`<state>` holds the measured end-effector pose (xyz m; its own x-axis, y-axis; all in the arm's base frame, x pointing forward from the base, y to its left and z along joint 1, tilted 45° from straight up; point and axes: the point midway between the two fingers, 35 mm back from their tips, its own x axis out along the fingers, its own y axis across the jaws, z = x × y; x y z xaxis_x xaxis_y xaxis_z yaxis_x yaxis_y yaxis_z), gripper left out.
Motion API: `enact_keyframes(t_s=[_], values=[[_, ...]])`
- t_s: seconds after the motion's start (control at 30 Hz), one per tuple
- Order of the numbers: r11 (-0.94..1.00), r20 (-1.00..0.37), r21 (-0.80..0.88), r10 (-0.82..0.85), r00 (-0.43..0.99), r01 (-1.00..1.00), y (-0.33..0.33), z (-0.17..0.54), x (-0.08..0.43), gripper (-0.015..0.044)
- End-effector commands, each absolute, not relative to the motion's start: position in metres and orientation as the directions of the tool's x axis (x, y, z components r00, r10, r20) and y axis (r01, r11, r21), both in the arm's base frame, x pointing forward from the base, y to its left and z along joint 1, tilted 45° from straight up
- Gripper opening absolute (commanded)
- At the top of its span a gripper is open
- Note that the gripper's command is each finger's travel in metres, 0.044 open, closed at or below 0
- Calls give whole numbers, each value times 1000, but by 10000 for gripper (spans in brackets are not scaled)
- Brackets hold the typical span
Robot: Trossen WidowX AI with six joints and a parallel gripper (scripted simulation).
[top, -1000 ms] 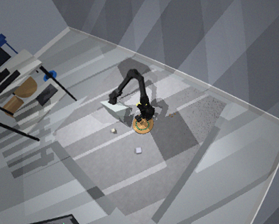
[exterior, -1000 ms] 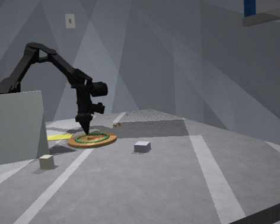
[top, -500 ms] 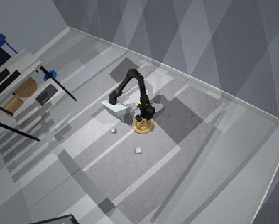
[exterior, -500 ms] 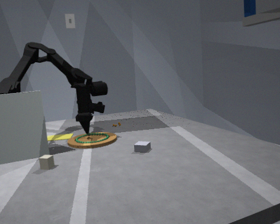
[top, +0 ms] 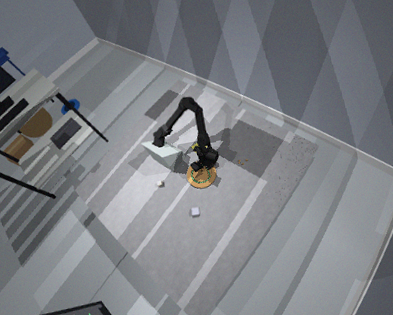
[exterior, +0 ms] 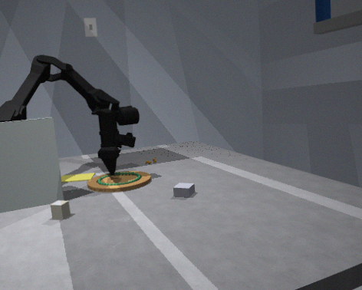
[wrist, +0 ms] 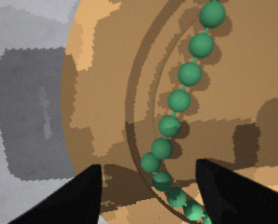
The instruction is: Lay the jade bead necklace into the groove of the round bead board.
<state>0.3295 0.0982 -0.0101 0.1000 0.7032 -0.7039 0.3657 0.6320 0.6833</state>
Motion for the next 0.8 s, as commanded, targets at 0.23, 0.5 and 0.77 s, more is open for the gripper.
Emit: enact_keyframes(t_s=[0.23, 0.5, 0.77], values=[[632, -706, 680, 702, 98, 372, 94, -6, 328, 440], [632, -706, 680, 701, 98, 372, 93, -5, 328, 440], [627, -706, 676, 701, 98, 386, 92, -5, 328, 414]])
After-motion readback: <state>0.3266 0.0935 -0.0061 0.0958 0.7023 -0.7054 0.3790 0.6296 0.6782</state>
